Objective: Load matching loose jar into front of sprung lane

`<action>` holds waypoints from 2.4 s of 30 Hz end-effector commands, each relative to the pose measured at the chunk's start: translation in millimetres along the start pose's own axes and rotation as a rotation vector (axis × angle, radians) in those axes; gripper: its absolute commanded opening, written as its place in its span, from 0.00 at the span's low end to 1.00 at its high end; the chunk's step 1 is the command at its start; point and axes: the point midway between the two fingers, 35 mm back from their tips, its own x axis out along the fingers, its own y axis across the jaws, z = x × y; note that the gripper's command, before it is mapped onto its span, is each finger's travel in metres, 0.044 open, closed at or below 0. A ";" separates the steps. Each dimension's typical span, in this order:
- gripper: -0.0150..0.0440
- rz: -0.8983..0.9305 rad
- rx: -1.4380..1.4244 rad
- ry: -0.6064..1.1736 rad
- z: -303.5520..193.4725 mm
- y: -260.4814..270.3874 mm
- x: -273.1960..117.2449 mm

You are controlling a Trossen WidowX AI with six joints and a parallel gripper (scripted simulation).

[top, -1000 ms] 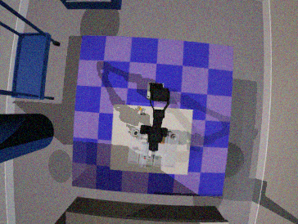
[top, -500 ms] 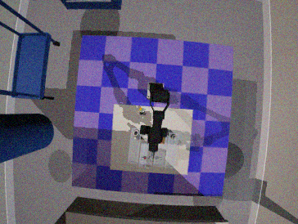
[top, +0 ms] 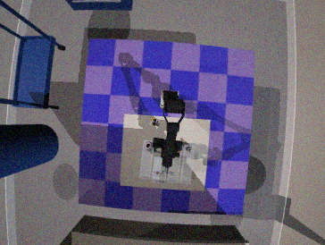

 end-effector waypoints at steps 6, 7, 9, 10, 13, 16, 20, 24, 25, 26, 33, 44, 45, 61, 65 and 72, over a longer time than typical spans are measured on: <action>0.25 0.000 -0.004 -0.035 14.8 0.2 -4.2; 0.25 0.000 -0.004 -0.035 15.2 0.2 -4.2; 0.25 0.000 -0.004 -0.035 16.1 0.2 -4.4; 0.25 0.000 -0.004 -0.035 16.6 0.2 -4.5; 0.25 0.000 -0.004 -0.035 17.9 0.2 -4.7; 0.25 0.000 -0.004 -0.036 19.3 0.2 -5.0; 0.25 0.000 -0.004 -0.036 21.1 0.2 -5.3; 0.25 0.000 -0.004 -0.036 22.9 0.2 -5.6; 0.25 0.000 -0.004 -0.036 23.4 0.2 -5.7; 0.25 0.000 -0.004 -0.036 23.8 0.2 -5.9; 0.25 0.000 -0.004 -0.036 26.9 0.2 -6.8; 0.25 0.000 -0.004 -0.037 31.8 0.2 -8.3; 0.25 0.000 -0.004 -0.037 32.3 0.2 -8.5; 0.25 0.000 -0.004 -0.037 39.3 0.1 -10.6; 0.25 0.000 -0.004 -0.037 41.0 0.1 -11.1; 0.25 0.000 -0.004 -0.038 42.5 0.1 -11.5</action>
